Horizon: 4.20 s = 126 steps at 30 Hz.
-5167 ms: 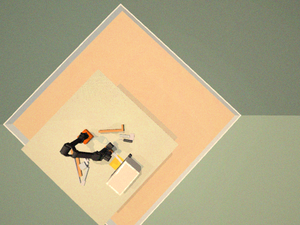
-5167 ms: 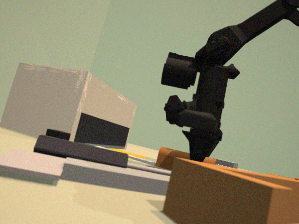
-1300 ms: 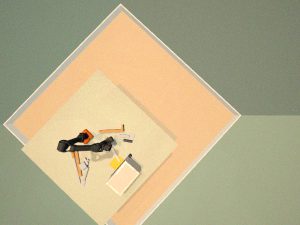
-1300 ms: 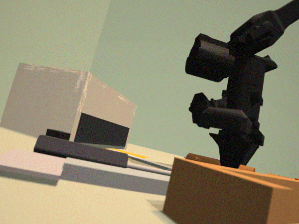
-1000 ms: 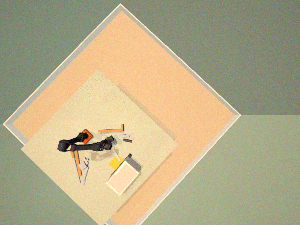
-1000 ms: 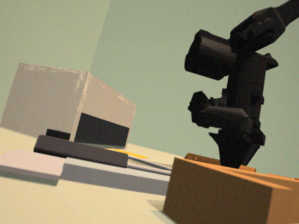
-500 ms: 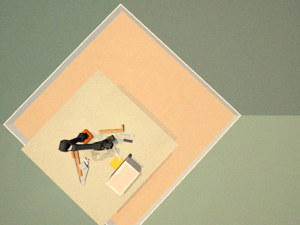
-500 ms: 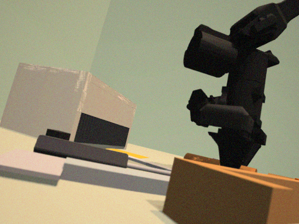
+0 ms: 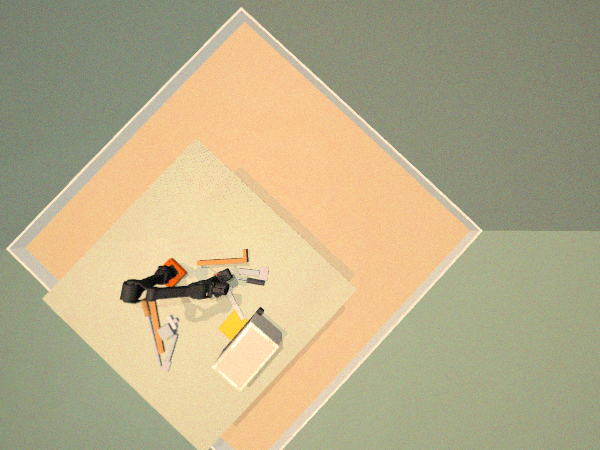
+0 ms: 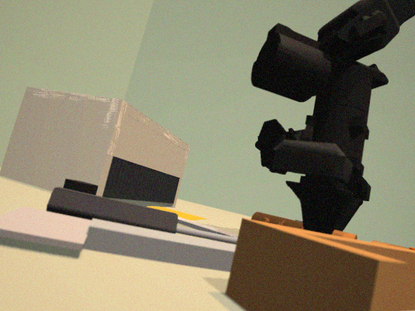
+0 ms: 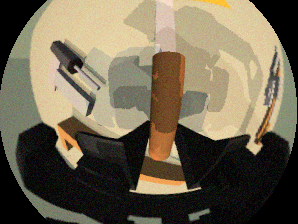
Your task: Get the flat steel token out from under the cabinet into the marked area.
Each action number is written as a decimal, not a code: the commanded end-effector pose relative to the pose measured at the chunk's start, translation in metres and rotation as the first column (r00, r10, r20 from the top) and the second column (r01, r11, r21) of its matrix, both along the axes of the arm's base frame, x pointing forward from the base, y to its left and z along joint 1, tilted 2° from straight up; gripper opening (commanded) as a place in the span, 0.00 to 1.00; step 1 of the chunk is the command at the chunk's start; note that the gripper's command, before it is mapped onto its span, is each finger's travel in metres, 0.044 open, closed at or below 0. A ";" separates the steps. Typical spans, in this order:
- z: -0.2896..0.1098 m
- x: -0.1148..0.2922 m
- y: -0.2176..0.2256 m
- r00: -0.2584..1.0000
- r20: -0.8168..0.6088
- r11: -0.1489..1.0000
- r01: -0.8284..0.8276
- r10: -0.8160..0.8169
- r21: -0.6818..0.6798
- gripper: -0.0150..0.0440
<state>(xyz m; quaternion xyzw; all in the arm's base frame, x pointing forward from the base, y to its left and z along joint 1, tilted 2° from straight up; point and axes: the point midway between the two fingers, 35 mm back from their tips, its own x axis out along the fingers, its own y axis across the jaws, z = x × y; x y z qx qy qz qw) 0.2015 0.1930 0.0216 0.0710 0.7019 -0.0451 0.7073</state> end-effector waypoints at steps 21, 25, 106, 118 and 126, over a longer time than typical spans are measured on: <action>0.001 0.000 0.007 1.000 0.004 1.000 -0.001 0.001 0.012 0.71; 0.000 0.001 0.007 1.000 0.004 1.000 0.001 -0.001 0.012 0.71; 0.001 0.077 -0.004 1.000 0.012 1.000 -0.014 0.014 0.010 0.25; 0.002 0.093 -0.006 1.000 0.013 1.000 -0.014 0.014 0.010 0.25; 0.002 0.103 -0.007 1.000 0.014 1.000 -0.014 0.014 0.010 0.25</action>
